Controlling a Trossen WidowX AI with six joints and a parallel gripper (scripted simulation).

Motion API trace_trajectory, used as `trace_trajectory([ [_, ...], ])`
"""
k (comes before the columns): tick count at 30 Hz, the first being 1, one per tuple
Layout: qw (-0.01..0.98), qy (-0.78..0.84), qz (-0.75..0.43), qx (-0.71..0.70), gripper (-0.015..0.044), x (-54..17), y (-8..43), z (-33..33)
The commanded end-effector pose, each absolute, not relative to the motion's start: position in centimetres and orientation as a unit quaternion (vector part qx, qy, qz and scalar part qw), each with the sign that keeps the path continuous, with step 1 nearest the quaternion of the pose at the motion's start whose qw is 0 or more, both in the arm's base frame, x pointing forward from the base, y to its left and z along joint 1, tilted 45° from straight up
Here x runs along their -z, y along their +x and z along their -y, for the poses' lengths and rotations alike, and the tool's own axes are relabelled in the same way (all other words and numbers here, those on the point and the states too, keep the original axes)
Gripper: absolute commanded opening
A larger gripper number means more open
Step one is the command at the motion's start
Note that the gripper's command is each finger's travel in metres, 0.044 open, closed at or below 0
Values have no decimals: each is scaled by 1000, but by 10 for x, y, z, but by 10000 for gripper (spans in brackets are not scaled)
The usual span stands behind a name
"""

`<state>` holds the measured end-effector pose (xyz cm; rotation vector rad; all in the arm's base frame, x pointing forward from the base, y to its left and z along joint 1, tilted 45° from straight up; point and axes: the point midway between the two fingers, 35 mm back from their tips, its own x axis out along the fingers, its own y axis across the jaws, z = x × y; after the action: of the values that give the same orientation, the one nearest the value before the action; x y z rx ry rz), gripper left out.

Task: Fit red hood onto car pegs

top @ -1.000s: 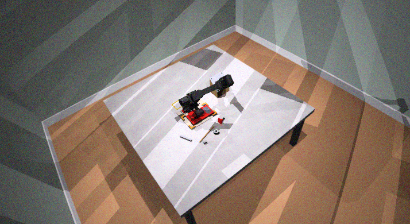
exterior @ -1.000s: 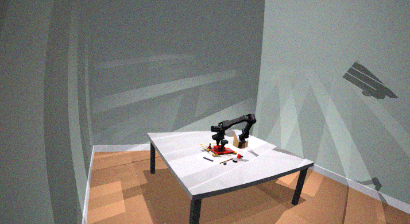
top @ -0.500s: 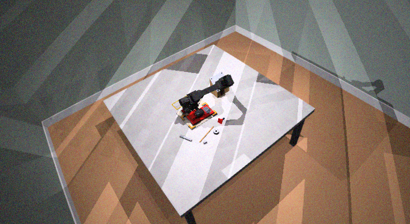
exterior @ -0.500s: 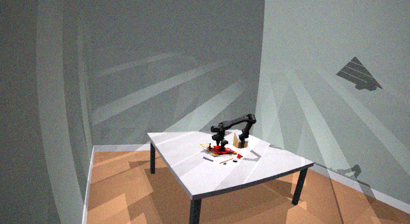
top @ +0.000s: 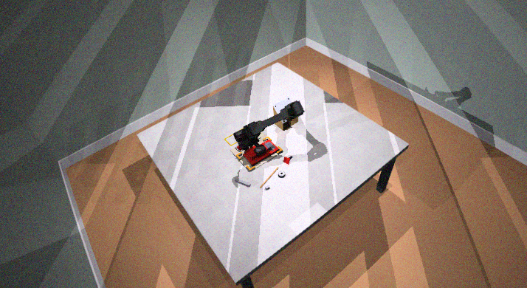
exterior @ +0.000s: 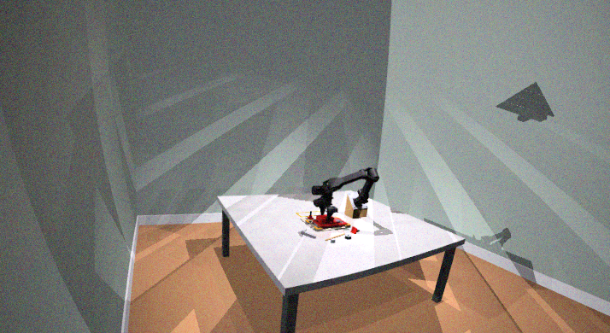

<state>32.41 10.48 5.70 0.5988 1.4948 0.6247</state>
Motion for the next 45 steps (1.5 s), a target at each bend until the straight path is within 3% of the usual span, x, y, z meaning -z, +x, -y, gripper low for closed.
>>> trace_trajectory([
  [1,650,261,-658,-276,0,-58,324,-103],
  [45,652,263,-656,-276,0,-57,324,-105],
])
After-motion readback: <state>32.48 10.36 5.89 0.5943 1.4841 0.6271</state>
